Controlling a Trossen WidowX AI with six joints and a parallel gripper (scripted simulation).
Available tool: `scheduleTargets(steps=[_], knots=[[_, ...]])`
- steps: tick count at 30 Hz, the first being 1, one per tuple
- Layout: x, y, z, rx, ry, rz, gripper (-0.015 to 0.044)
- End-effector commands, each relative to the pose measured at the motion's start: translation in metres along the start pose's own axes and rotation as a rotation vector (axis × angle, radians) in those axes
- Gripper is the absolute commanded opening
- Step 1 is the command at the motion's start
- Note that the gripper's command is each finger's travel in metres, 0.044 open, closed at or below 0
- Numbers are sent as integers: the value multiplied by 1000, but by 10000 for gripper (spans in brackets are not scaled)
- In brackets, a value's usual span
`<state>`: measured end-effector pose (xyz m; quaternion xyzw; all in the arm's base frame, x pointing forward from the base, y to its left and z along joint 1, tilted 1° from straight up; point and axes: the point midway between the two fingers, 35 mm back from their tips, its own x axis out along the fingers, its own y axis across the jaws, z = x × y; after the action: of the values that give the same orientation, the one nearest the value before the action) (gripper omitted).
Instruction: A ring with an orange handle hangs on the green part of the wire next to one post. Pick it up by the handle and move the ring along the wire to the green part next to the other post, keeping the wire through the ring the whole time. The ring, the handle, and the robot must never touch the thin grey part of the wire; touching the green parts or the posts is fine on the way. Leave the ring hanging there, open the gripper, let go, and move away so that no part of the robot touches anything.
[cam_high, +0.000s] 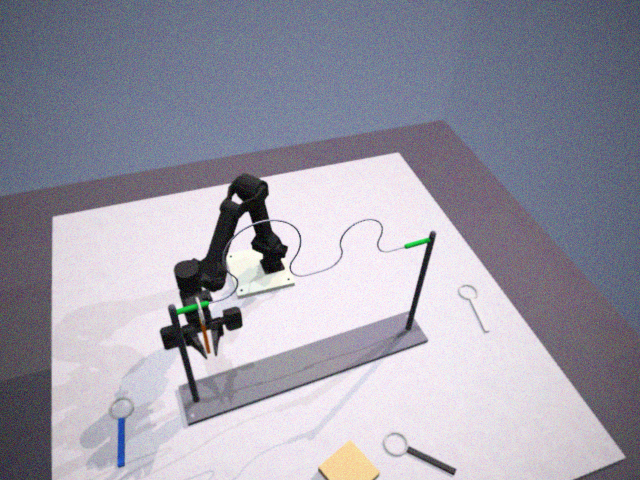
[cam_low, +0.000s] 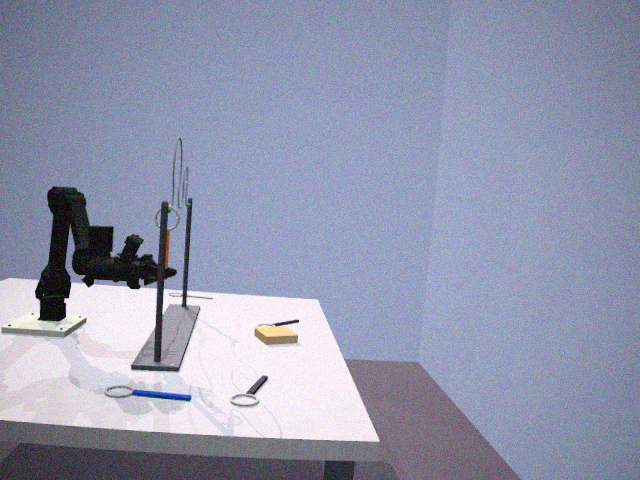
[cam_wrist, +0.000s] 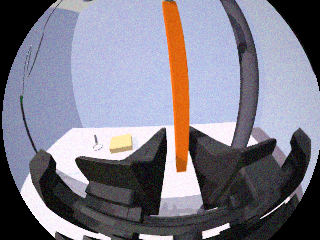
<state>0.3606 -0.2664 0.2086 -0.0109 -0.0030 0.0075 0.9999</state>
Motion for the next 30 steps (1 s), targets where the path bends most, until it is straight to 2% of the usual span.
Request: scheduleTargets(steps=[1, 2, 8, 9, 30], knots=[[0, 0, 0, 0, 0, 0, 22], [0, 0, 0, 0, 0, 0, 15], [0, 0, 0, 0, 0, 0, -142], [0, 0, 0, 0, 0, 0, -150], [0, 0, 19, 5, 0, 4, -150]])
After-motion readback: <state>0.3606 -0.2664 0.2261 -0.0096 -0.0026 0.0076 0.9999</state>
